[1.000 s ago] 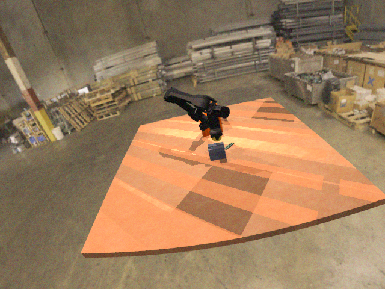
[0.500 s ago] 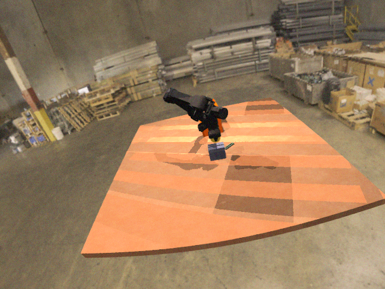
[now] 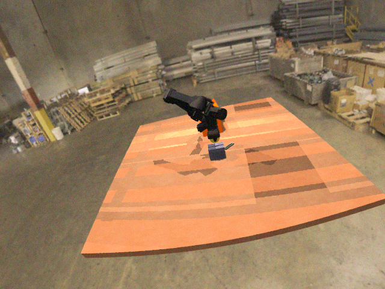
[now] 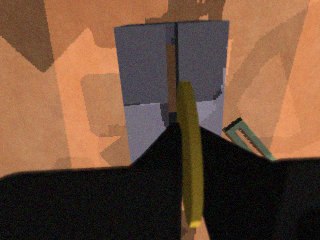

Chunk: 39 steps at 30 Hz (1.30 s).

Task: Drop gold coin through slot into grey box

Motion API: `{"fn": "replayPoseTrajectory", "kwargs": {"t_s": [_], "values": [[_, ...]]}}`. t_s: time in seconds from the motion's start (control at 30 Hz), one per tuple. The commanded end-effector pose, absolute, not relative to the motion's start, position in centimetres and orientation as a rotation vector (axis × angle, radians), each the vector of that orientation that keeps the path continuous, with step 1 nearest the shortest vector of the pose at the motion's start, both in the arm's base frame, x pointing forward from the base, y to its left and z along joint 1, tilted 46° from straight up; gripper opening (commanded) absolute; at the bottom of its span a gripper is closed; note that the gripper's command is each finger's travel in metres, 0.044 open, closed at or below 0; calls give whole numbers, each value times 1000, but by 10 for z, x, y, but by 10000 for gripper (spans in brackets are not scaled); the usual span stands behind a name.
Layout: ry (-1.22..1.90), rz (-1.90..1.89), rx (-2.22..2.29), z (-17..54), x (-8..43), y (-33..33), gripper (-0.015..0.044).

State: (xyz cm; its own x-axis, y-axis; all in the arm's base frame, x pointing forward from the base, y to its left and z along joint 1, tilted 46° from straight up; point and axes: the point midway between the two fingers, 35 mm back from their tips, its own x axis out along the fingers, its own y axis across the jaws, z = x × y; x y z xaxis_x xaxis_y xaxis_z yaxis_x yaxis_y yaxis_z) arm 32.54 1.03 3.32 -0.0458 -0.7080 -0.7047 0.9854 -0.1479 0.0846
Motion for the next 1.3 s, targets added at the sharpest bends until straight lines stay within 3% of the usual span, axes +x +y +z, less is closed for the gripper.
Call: {"fn": "replayPoseTrajectory", "kwargs": {"t_s": [0.0, 1.27], "values": [[509, -1581, 723, 37, 329, 10, 0], [512, -1585, 721, 22, 326, -3, 0]]}}
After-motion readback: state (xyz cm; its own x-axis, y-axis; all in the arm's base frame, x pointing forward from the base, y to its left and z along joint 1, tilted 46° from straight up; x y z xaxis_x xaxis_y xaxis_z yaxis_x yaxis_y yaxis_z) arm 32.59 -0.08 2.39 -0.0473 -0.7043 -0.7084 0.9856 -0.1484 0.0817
